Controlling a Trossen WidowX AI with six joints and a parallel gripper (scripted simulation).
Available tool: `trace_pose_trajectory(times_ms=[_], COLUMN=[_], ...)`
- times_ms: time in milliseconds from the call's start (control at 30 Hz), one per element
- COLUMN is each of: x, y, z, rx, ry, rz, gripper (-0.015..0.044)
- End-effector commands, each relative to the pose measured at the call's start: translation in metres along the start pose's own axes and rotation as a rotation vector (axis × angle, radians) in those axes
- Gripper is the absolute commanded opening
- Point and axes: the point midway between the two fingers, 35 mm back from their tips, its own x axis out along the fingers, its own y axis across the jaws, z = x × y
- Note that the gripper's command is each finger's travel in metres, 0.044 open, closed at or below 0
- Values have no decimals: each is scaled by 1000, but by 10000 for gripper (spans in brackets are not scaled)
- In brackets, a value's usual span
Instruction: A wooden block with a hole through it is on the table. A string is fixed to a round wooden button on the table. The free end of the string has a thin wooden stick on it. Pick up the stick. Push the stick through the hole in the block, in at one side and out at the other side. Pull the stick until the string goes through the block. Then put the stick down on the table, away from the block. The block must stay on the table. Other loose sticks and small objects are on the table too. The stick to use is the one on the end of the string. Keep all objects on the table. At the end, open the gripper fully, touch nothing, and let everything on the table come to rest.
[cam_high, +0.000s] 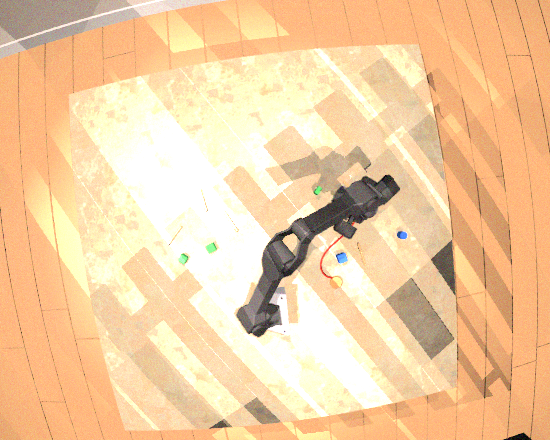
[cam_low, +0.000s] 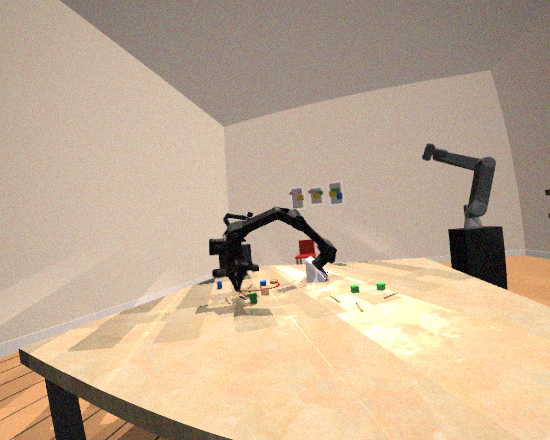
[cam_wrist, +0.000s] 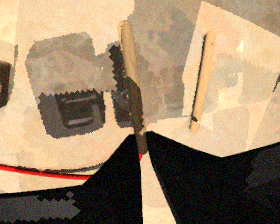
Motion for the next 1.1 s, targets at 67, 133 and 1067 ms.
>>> trace_pose_trajectory(times_ms=[67,133,1067], x=[2,2,8], y=[1,1,3], z=[2,2,8], rx=[-194,-255,-1052], ry=[-4,-4,-1], rz=[0,-1,-2], gripper=[0,0,0])
